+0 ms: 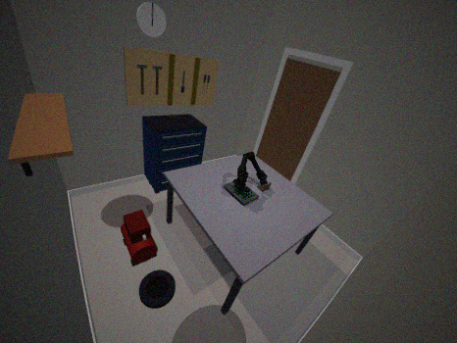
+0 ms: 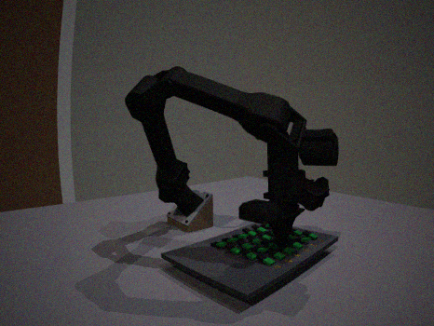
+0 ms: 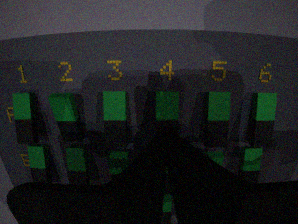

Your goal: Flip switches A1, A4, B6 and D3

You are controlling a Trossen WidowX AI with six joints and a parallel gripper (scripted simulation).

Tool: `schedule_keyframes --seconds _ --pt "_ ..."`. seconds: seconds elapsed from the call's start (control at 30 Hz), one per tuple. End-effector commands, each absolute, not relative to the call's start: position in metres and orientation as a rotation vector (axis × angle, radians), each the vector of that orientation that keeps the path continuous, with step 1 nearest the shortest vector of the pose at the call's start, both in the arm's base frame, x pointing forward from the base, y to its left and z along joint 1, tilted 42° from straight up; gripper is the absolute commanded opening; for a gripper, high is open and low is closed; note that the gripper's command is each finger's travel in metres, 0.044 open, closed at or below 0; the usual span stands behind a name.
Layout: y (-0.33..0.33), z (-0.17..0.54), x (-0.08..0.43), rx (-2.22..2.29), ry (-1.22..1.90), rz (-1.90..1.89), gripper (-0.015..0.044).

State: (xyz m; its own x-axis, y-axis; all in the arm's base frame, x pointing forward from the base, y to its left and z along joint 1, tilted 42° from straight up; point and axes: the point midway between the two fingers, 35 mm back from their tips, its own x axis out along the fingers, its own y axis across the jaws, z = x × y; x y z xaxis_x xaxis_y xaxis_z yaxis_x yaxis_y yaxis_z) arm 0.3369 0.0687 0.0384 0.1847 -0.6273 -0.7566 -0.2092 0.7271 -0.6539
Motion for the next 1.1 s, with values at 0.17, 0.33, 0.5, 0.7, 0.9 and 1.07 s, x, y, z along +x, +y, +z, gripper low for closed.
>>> schedule_keyframes --seconds 0.17,0.33,0.5,0.7,0.9,1.07 --pt "0.067 0.037 0.338 -0.76 1.385 -0.338 0.0" --pt "0.066 0.037 0.338 -0.76 1.385 -0.338 0.0" --pt "0.066 0.036 0.338 -0.76 1.385 -0.338 0.0" --pt "0.066 0.036 0.338 -0.76 1.385 -0.338 0.0" --pt "0.065 0.035 0.338 -0.76 1.385 -0.338 0.0" --pt "0.088 0.059 0.335 -0.754 1.399 -0.34 0.0"
